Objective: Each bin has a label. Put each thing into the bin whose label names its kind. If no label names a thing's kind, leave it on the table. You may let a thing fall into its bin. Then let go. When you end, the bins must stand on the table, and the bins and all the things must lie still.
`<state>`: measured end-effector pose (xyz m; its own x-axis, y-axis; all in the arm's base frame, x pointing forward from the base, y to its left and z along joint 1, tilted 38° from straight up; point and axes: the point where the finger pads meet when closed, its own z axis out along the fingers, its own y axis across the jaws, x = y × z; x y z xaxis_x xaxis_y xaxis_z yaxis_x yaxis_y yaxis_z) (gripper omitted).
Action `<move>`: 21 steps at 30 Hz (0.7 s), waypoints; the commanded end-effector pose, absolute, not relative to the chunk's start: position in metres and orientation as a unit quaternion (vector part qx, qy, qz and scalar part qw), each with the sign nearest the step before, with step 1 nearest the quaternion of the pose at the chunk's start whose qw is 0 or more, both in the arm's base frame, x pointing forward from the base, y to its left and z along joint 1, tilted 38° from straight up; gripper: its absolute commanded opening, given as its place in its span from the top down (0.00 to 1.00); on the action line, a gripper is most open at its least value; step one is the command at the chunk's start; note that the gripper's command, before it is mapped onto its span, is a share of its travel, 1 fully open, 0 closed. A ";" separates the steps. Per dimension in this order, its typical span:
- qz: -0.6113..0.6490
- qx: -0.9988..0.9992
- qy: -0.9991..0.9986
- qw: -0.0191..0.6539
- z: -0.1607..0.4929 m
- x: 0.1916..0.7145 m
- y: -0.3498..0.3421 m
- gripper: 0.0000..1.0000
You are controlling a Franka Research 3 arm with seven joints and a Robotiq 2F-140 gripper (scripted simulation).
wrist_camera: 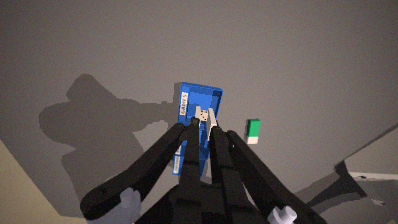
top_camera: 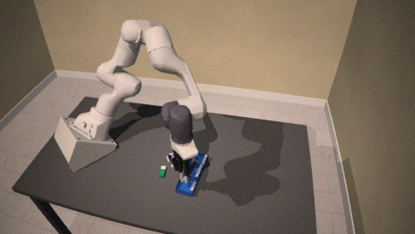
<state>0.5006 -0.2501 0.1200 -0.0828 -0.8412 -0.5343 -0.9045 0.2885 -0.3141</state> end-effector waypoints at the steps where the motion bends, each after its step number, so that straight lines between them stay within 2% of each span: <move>1: 0.045 -0.591 0.738 0.322 0.115 0.503 -0.252 0.93; 21: 0.045 -0.591 0.738 0.322 0.091 0.517 -0.241 0.93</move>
